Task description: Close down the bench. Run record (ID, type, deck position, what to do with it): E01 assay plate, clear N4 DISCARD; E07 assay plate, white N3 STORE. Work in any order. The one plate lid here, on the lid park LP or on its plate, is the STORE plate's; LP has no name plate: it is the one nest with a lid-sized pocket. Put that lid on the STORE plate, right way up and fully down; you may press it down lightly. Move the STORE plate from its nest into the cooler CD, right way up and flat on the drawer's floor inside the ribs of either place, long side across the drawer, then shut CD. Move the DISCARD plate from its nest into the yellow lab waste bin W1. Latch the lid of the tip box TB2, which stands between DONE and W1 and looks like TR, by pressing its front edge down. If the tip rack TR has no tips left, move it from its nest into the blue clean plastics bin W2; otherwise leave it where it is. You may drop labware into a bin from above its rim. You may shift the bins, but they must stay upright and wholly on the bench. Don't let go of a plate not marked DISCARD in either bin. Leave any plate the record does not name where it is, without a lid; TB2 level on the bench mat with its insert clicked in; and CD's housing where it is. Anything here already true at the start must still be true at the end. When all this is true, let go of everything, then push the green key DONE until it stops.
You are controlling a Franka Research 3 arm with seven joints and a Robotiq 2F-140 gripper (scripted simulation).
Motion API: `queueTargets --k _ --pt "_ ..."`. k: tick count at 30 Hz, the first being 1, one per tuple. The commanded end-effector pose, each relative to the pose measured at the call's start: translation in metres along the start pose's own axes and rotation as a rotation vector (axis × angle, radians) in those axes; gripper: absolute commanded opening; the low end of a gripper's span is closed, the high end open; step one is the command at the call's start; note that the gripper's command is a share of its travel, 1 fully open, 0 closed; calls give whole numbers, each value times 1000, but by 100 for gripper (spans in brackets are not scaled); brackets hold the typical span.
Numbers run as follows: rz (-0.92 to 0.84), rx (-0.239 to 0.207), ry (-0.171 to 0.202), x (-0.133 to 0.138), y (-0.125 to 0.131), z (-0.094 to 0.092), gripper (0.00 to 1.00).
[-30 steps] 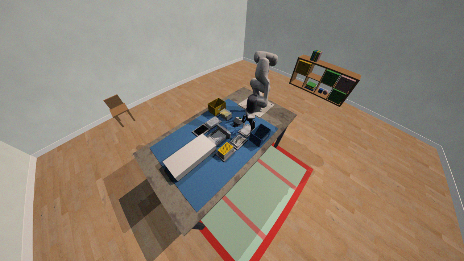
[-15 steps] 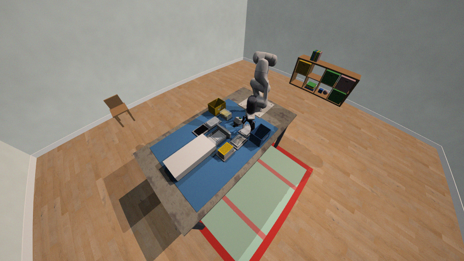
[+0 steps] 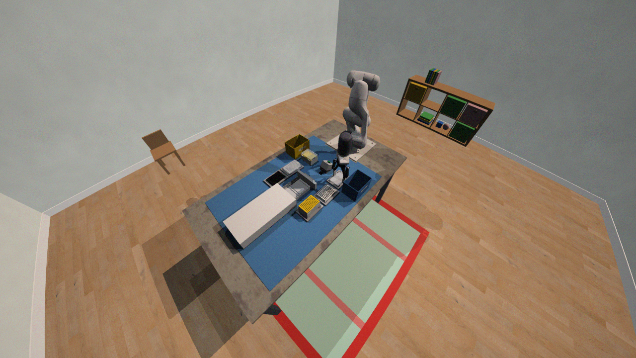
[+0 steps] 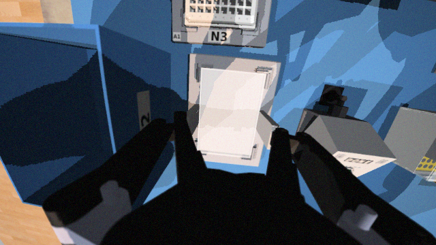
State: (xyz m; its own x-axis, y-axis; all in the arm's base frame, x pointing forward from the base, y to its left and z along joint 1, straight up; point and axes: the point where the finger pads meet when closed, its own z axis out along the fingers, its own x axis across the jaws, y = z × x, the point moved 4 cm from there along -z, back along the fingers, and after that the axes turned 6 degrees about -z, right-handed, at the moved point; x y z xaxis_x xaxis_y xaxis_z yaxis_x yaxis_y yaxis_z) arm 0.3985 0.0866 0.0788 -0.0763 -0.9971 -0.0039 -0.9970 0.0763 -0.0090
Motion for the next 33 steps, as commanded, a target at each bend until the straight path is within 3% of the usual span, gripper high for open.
queueTargets --k 1,33 --pt "6 -2 0 1 1 2 0" --pt "6 -2 0 1 1 -3 0"
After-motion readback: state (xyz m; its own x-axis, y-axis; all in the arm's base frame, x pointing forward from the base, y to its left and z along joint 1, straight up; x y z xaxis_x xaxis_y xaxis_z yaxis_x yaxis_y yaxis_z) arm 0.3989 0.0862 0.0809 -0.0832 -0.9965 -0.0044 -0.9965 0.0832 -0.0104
